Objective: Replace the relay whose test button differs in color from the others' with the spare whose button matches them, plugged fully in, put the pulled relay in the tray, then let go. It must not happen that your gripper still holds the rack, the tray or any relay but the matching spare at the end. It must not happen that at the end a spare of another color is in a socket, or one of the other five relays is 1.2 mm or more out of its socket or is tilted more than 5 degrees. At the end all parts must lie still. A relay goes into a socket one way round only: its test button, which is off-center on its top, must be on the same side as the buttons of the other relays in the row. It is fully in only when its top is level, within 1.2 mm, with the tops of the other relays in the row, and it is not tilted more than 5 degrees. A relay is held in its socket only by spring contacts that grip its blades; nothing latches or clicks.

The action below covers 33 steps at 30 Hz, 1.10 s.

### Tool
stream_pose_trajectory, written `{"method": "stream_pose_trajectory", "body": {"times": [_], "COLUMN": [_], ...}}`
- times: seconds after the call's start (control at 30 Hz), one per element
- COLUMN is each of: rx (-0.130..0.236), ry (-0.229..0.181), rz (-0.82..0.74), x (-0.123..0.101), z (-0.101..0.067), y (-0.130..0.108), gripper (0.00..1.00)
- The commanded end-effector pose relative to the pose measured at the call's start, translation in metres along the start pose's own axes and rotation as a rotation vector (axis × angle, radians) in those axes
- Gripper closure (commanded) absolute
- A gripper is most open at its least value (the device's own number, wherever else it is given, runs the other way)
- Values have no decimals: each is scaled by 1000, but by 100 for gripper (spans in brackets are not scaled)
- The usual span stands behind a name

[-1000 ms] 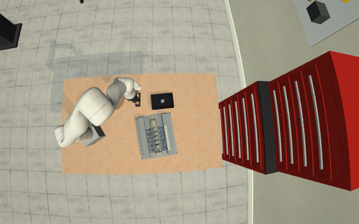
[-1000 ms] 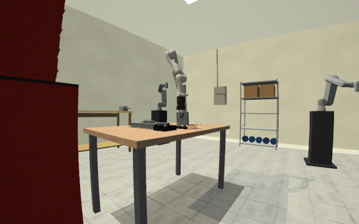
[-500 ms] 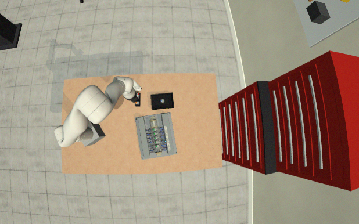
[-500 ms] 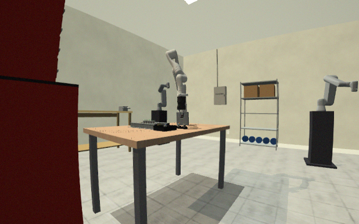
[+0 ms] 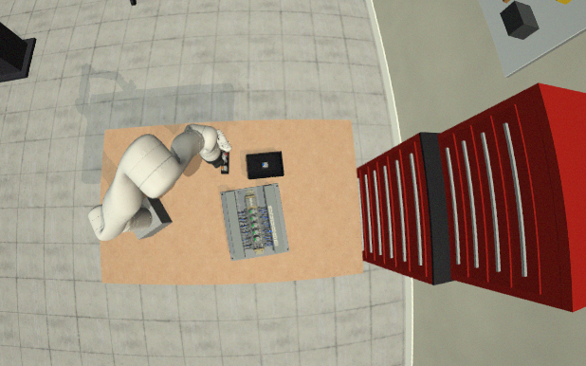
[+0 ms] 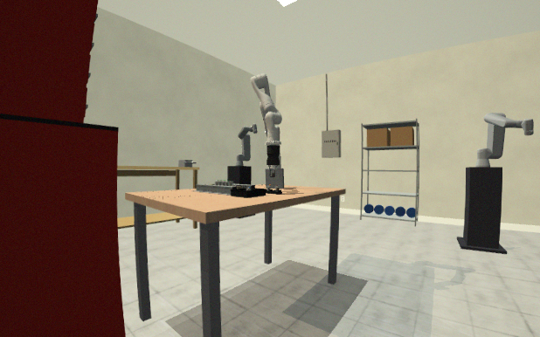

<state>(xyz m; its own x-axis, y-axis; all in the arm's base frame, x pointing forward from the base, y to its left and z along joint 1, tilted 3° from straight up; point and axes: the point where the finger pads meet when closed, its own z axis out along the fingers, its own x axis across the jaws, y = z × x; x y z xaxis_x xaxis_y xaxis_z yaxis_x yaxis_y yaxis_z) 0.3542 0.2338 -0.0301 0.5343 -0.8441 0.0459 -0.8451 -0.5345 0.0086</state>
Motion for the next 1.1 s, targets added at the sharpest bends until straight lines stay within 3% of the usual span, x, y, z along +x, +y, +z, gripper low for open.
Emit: {"method": "stream_pose_trajectory", "body": {"times": [0.0, 1.07], "rx": [2, 3], "ry": [0, -2], "rz": [15, 440], "x": [0, -4], "z": [-1, -2], "y": [-1, -3], "gripper": [100, 100]}}
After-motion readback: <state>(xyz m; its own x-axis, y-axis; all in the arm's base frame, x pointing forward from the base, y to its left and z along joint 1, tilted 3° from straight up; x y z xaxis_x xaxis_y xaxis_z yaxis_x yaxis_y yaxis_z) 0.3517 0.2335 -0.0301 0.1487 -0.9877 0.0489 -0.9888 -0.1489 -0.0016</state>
